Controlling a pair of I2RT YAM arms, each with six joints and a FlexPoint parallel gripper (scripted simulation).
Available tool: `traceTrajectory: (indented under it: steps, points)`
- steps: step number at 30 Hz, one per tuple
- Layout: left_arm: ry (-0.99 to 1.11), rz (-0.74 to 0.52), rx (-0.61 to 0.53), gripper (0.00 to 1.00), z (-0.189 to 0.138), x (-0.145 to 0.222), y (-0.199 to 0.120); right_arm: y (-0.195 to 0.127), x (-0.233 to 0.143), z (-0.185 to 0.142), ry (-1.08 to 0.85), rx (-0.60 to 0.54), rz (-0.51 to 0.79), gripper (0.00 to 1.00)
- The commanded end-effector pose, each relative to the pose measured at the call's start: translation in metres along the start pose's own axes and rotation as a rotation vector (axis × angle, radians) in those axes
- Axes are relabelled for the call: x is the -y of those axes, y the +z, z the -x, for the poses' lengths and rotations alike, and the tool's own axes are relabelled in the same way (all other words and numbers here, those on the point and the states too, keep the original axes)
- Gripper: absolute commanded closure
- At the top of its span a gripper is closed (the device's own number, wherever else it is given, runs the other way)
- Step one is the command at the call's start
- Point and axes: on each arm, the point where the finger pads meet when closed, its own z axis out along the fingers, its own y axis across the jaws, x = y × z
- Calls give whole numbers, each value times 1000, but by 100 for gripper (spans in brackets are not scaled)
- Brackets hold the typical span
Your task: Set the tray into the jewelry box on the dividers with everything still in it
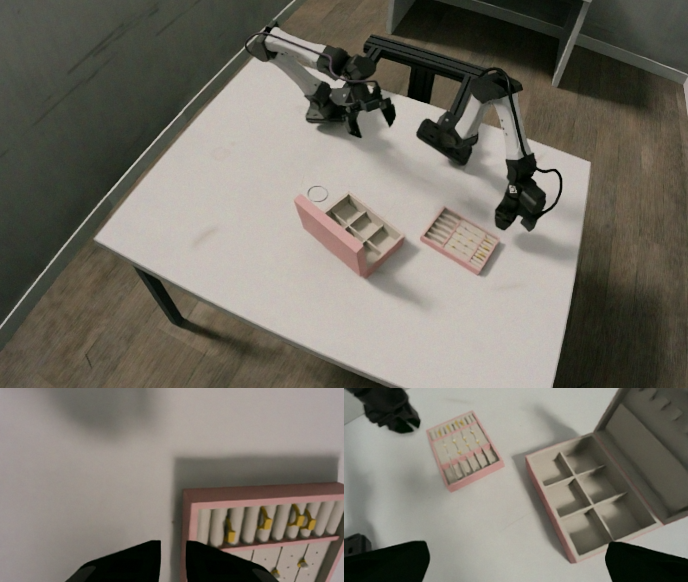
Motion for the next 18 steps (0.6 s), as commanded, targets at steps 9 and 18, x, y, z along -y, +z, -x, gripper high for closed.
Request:
traceTrajectory:
  steps: [9,18]
  points:
    - [26,36,15,84,-56,96,8,-24,-74,15,-195,66,172,0]
    - [-28,158,-65,84,-140,82,17,-15,-80,-6,-241,35,169,0]
